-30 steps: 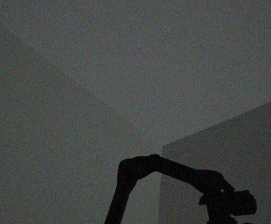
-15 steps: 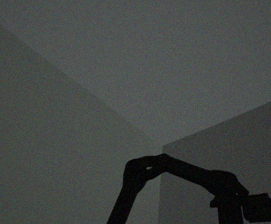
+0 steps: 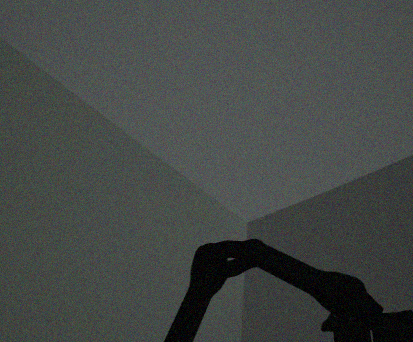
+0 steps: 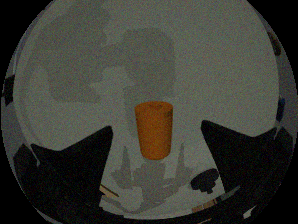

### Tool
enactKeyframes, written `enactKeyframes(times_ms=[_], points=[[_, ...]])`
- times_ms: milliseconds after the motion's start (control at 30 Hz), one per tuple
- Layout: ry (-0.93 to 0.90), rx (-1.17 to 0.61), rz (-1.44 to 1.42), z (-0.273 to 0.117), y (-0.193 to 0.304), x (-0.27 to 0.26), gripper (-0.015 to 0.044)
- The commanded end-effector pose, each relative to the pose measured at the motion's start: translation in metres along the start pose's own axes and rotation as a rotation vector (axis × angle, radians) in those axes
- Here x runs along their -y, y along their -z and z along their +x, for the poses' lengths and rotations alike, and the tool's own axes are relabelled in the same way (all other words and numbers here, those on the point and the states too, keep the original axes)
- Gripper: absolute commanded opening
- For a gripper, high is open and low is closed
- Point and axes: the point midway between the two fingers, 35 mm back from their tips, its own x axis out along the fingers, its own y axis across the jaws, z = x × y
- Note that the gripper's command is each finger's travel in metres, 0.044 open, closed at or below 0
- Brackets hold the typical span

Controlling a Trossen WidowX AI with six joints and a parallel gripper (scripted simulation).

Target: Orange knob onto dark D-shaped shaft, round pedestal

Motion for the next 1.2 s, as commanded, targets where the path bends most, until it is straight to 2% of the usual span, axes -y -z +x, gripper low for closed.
enactKeyframes(times_ms=[0, 533, 800, 1000, 1167], points=[[-0.009, -0.003, -0.004, 0.008, 0.001, -0.002, 0.044], [-0.009, -0.003, -0.004, 0.031, 0.001, -0.002, 0.044], [-0.009, -0.003, -0.004, 0.031, 0.001, -0.002, 0.024], [-0.009, -0.003, -0.004, 0.031, 0.001, -0.002, 0.024], [-0.009, -0.003, -0.004, 0.031, 0.001, -0.002, 0.0207]])
